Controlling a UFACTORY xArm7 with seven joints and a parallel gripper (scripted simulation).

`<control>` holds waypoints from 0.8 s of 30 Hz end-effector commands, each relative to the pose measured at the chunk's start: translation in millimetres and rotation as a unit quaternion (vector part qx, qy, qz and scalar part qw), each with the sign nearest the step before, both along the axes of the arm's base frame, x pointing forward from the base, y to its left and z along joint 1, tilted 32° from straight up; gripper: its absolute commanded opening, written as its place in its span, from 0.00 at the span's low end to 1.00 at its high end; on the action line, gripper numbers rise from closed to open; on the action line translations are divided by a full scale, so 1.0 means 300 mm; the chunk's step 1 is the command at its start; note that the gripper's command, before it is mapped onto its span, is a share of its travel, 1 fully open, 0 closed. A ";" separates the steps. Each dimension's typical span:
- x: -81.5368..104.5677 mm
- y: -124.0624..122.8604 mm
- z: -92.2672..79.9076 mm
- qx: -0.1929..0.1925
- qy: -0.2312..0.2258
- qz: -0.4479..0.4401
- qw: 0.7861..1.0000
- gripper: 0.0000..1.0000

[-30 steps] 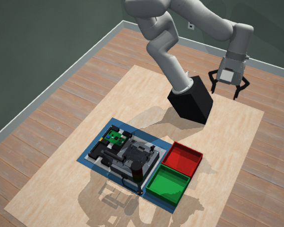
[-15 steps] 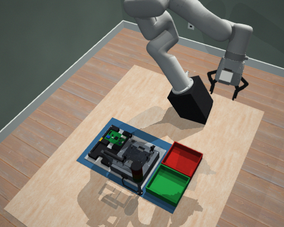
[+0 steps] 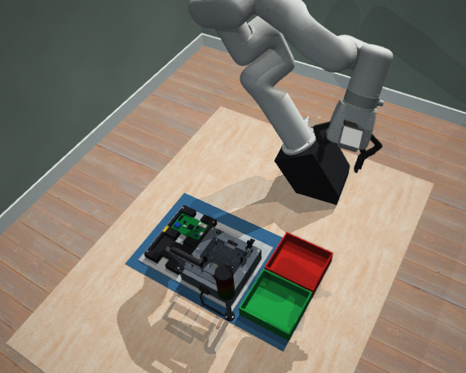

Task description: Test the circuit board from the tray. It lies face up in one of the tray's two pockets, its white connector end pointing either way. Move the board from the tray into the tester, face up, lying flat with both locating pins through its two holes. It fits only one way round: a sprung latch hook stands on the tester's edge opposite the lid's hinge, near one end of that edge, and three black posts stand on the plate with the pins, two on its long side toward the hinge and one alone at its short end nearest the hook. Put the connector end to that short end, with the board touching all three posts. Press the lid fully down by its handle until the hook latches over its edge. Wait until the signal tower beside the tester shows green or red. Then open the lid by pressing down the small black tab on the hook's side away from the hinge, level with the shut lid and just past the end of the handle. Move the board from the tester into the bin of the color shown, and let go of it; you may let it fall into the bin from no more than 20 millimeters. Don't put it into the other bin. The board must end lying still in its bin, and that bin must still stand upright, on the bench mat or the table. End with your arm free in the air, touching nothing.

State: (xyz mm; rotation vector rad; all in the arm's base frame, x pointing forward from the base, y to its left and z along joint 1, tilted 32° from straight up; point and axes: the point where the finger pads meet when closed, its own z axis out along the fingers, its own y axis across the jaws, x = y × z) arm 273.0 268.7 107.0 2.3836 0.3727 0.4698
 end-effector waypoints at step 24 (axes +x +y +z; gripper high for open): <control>0.250 -0.281 0.224 -0.082 0.116 0.076 0.987 1.00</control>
